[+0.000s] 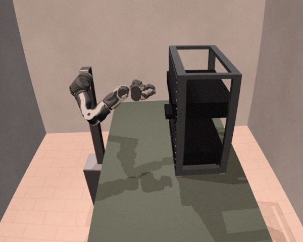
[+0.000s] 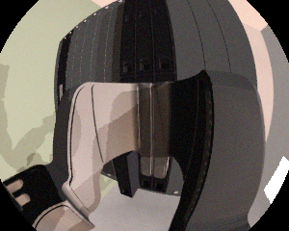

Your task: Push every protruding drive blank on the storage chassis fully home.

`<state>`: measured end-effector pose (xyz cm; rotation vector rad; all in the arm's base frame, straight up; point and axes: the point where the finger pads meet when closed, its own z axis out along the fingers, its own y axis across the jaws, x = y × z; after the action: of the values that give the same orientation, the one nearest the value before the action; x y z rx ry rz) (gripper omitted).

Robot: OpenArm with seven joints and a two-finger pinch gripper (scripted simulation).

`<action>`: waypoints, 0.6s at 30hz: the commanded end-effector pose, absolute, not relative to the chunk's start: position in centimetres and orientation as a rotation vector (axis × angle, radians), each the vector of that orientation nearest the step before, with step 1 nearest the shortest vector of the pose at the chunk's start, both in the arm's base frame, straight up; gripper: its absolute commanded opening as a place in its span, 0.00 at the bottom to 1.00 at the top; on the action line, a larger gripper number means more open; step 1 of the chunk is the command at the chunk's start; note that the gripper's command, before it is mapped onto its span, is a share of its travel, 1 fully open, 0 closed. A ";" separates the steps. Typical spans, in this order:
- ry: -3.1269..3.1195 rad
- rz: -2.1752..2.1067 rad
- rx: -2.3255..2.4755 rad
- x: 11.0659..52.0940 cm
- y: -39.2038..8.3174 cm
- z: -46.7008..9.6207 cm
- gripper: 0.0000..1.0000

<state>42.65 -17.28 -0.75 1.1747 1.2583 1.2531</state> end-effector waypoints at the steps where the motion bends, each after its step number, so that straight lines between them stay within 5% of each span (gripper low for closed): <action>1: 1.248 1.253 1.187 42.1 -17.5 -0.6 0.00; 18: 1.248 1.251 1.189 39.8 -18.1 -0.9 0.00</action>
<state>39.90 -17.95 -1.27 1.2024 1.2589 1.2446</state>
